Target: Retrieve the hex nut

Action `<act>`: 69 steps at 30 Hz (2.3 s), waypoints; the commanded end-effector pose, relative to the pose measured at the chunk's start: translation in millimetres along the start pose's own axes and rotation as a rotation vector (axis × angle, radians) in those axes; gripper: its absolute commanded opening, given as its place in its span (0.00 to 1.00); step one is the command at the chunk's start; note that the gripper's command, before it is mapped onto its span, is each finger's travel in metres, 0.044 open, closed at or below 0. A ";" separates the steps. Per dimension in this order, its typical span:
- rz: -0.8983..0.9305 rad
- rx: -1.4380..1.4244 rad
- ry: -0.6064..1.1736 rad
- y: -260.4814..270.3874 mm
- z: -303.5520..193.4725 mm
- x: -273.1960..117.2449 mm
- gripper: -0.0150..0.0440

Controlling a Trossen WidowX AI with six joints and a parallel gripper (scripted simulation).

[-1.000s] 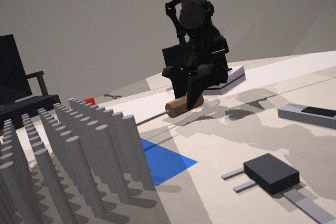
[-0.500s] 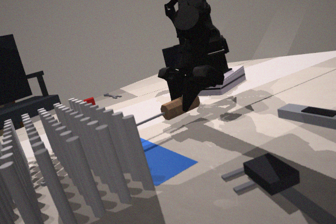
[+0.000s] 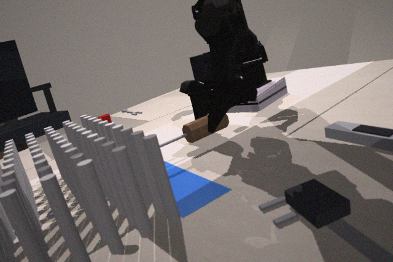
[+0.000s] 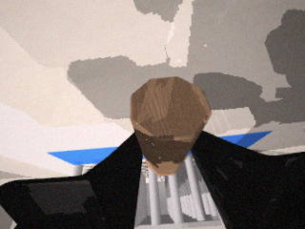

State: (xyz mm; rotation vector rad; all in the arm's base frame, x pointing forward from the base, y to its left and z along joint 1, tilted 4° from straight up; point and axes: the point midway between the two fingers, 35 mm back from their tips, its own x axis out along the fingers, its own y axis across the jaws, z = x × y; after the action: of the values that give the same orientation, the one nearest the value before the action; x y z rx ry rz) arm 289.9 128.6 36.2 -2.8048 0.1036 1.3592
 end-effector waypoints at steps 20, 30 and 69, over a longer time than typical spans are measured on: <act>-0.005 -0.001 0.009 -2.1 -19.7 10.0 0.25; -0.005 -0.001 0.010 -2.1 -26.6 14.3 0.25; -0.004 -0.001 0.013 -2.0 -52.0 30.0 0.25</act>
State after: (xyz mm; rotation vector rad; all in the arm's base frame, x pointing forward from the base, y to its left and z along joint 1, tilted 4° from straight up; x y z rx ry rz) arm 344.6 124.9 42.3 -2.8082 0.1047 1.3536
